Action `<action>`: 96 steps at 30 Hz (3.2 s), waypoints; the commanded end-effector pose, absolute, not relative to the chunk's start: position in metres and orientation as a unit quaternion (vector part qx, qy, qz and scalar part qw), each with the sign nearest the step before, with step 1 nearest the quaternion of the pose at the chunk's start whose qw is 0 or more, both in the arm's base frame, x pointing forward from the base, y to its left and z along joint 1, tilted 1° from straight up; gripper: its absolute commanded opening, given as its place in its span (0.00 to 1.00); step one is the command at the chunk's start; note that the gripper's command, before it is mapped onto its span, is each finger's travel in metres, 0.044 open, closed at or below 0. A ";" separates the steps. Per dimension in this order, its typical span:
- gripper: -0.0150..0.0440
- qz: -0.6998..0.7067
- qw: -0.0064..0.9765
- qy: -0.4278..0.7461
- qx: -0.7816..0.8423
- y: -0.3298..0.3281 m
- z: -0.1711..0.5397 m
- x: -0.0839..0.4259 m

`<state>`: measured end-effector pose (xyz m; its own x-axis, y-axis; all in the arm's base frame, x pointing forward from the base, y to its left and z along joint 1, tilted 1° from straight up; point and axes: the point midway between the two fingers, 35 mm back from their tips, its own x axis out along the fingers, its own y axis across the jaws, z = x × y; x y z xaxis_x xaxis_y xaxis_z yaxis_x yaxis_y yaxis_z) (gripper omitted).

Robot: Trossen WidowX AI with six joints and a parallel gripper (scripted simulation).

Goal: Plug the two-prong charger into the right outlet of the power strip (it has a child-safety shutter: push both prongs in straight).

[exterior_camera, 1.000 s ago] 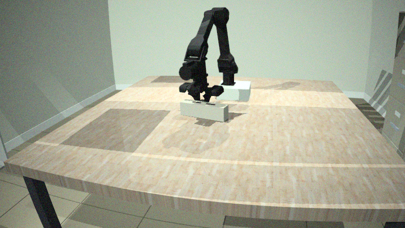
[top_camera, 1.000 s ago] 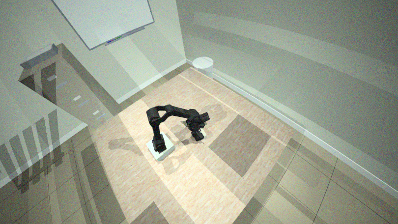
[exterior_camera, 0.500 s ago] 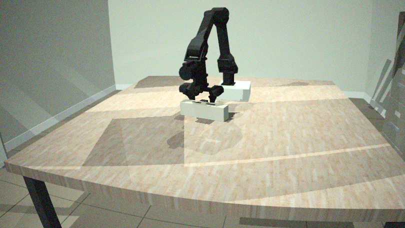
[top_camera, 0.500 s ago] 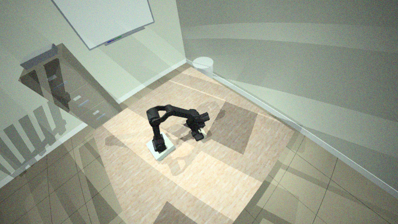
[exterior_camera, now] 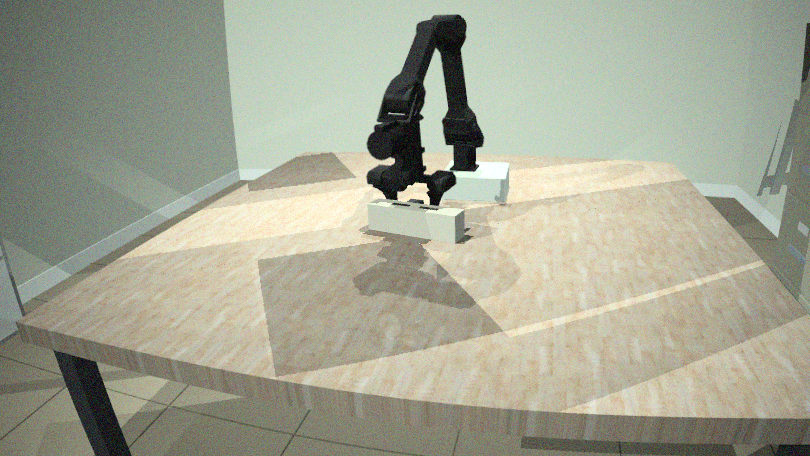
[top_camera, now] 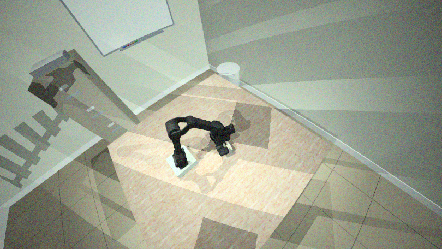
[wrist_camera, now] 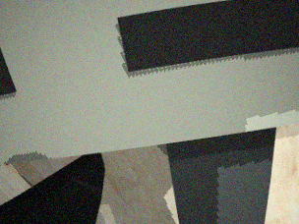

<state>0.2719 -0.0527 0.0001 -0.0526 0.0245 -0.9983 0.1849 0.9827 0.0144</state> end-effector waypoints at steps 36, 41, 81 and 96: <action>1.00 -0.061 0.692 0.716 0.070 -0.049 0.000 0.251; 1.00 -0.061 0.692 0.716 0.070 -0.048 0.000 0.245; 1.00 -0.069 0.790 0.606 0.063 -0.043 0.037 0.222; 1.00 -0.078 0.873 0.479 0.050 -0.045 0.077 0.226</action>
